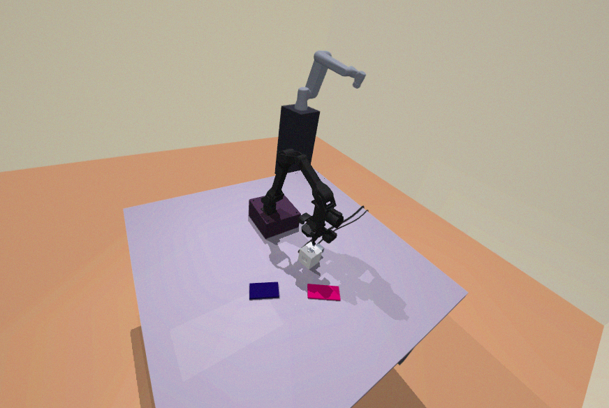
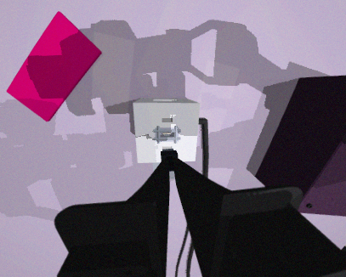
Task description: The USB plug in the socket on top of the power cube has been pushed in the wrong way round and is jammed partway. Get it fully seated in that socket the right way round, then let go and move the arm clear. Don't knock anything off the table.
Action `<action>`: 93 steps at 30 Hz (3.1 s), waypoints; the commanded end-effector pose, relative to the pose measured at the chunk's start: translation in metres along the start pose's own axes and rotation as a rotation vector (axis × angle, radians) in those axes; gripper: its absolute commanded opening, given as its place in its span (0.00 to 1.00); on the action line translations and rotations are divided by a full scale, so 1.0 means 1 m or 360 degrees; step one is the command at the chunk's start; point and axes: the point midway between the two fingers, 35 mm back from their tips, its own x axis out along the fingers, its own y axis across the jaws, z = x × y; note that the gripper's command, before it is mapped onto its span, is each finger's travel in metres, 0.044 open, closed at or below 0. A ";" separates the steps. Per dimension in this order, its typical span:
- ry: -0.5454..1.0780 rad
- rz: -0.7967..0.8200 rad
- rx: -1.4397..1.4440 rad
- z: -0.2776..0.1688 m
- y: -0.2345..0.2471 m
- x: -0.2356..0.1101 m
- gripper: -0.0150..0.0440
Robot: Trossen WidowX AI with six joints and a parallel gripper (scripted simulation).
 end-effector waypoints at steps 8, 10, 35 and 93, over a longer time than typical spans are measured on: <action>-0.0015 -0.0001 0.0012 0.001 0.000 0.002 0.25; -0.0016 -0.0001 0.0013 0.001 0.000 0.002 0.25; -0.0035 -0.0002 0.0028 0.003 0.000 0.005 0.25; -0.0077 -0.0004 0.0061 0.007 -0.001 0.012 0.25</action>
